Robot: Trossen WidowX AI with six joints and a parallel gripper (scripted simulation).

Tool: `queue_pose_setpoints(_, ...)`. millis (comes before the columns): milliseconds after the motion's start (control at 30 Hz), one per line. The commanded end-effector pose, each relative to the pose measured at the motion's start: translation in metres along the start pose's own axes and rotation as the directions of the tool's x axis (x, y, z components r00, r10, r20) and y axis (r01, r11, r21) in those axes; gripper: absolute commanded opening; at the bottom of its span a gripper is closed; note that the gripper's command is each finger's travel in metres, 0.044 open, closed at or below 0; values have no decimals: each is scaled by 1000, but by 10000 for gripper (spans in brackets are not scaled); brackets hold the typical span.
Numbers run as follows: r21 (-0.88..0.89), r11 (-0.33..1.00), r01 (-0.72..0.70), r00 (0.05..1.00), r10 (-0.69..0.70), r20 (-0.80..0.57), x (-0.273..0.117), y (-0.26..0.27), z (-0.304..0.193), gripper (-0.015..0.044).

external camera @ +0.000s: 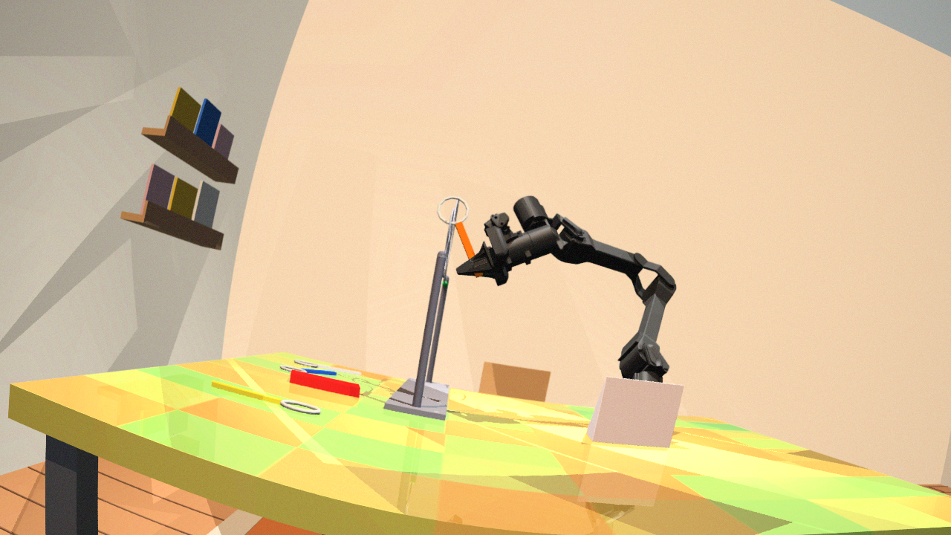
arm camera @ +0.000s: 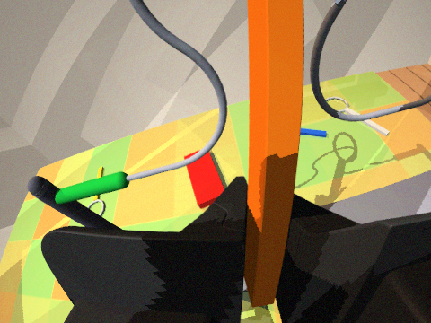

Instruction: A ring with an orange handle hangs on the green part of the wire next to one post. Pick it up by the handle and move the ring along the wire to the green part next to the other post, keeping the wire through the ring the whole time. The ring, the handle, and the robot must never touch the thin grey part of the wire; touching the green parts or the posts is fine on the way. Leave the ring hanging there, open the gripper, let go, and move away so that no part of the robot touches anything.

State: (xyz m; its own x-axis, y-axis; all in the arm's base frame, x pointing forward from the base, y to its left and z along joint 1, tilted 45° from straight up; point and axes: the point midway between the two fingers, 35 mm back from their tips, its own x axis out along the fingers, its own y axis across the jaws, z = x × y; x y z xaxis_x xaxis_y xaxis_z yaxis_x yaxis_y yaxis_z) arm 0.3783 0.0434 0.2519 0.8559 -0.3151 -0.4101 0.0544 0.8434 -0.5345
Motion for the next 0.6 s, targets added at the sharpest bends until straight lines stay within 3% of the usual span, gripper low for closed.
queue_pose_setpoints(0, -92, 994, 53, 999, -53, 11, 0, -8, -2, -150)
queue_pose_setpoints(567, -433, 863, 261, 965, -235, 112, -1, -37, 7, -150)
